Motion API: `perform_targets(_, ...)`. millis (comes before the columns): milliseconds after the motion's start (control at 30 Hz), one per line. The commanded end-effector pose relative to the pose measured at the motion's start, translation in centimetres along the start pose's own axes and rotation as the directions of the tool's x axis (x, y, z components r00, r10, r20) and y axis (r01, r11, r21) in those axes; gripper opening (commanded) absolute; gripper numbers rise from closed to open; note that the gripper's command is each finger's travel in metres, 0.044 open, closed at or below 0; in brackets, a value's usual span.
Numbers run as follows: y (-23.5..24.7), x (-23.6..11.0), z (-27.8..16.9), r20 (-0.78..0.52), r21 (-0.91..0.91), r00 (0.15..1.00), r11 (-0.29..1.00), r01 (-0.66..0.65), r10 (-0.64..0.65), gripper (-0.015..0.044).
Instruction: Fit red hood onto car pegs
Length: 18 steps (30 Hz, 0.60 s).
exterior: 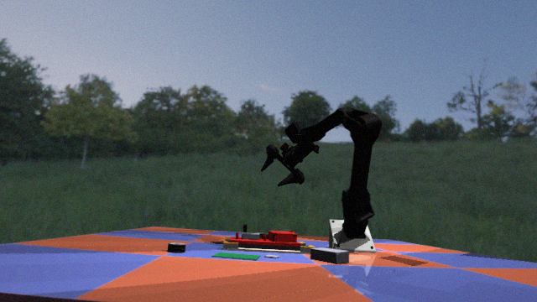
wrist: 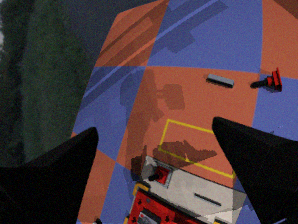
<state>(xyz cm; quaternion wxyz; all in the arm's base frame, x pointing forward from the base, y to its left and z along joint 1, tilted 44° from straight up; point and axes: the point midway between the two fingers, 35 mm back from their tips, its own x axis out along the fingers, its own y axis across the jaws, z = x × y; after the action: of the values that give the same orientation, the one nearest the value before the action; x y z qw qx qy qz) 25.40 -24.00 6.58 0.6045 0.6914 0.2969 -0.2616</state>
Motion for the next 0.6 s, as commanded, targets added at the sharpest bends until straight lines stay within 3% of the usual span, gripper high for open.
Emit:
perform_targets(0,1.2,1.4,-7.4,-0.226,0.041,0.964,0.987,0.153,-0.14,0.044)
perform_targets(200,1.3,0.8,-15.4,-0.429,0.027,0.847,0.933,0.359,-0.313,0.044)
perform_targets(400,0.6,-1.8,-22.7,-0.565,-0.044,0.663,0.821,0.569,-0.491,0.044)
perform_targets(567,0.5,-2.5,-24.0,-0.583,-0.063,0.621,0.791,0.608,-0.524,0.044)
